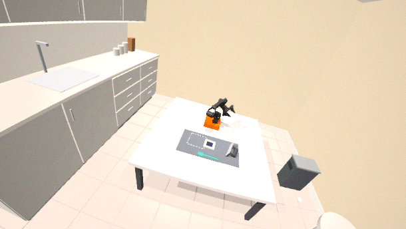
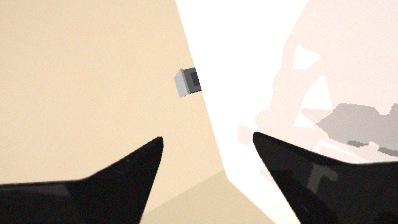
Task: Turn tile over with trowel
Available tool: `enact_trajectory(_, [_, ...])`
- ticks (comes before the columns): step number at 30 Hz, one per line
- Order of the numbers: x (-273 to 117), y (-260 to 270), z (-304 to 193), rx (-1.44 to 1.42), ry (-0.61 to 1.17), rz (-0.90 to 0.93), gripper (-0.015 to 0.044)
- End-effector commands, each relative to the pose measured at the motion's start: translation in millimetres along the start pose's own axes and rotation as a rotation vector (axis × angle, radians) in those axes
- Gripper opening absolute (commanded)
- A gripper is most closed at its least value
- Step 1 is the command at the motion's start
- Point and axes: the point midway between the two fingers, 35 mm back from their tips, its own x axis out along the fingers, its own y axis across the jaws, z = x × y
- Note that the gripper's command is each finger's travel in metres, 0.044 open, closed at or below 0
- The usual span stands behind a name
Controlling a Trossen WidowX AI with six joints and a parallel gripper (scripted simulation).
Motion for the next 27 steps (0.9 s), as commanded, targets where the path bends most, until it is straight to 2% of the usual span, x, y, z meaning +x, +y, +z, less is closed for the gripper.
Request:
enact_trajectory(1, [0.1, 0.0, -0.2, -0.004, -0.002, -0.001, 0.0374])
enact_trajectory(11, [2.2, 8.6, -4.6, -0.251, -0.085, -0.072, 0.0111])
enact_trajectory(12, [2.5, 9.9, -4.9, -0.283, -0.094, -0.081, 0.01])
enact_trajectory(27, [13.5, 30.1, -8.1, -0.74, -0.201, -0.268, 0.01])
